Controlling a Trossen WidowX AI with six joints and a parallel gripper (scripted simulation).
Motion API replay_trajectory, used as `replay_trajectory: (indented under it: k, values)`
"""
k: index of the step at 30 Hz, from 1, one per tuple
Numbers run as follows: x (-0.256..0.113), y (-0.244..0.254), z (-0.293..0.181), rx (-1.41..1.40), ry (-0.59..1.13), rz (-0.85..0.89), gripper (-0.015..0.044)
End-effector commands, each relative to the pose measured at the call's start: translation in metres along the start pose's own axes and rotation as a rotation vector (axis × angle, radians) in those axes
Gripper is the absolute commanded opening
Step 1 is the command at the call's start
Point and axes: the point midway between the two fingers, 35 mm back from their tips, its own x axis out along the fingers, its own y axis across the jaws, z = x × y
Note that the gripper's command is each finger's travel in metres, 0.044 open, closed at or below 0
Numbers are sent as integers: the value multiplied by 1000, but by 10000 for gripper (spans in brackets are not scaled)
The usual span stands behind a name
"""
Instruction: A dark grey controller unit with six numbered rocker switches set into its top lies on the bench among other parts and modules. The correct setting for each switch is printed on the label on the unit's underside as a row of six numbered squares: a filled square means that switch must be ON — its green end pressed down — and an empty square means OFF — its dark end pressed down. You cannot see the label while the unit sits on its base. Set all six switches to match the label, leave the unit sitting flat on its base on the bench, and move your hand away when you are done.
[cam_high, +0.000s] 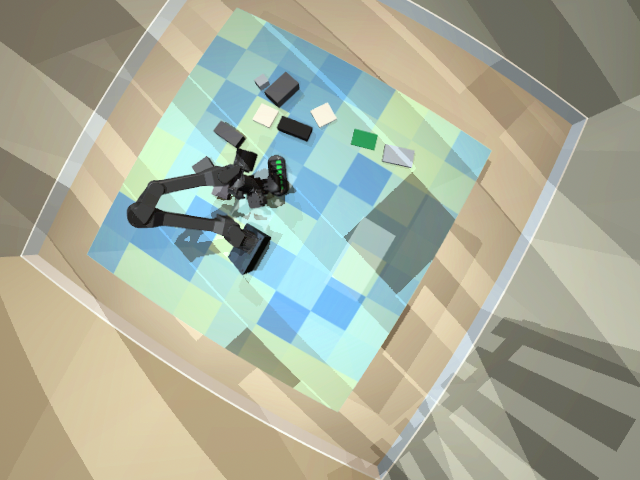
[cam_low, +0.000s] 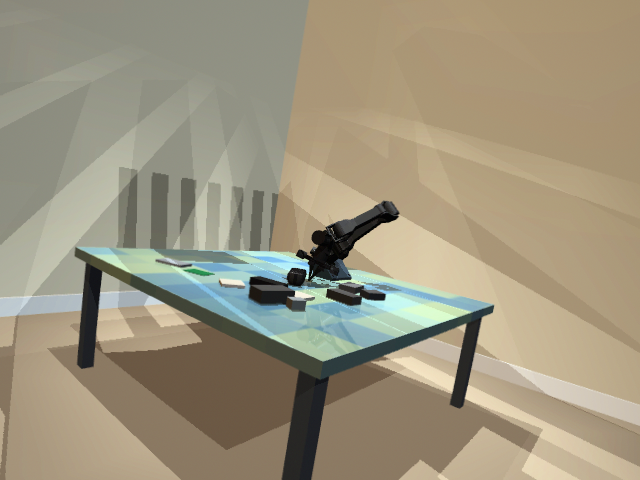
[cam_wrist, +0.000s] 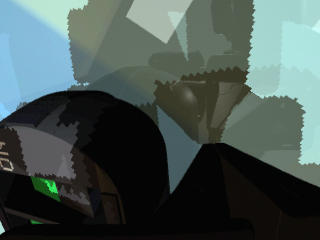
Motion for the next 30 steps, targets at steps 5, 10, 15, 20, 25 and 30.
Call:
replay_trajectory:
  k: [5, 10, 15, 20, 25, 30]
  values:
    - [1, 3, 0, -1, -2, 1, 0]
    - [2, 5, 0, -1, -2, 2, 0]
    - [3, 7, 0, -1, -2, 2, 0]
    - [3, 9, 0, -1, -2, 2, 0]
    - [4, 12, 0, -1, -2, 2, 0]
    - [6, 17, 0, -2, -2, 2, 0]
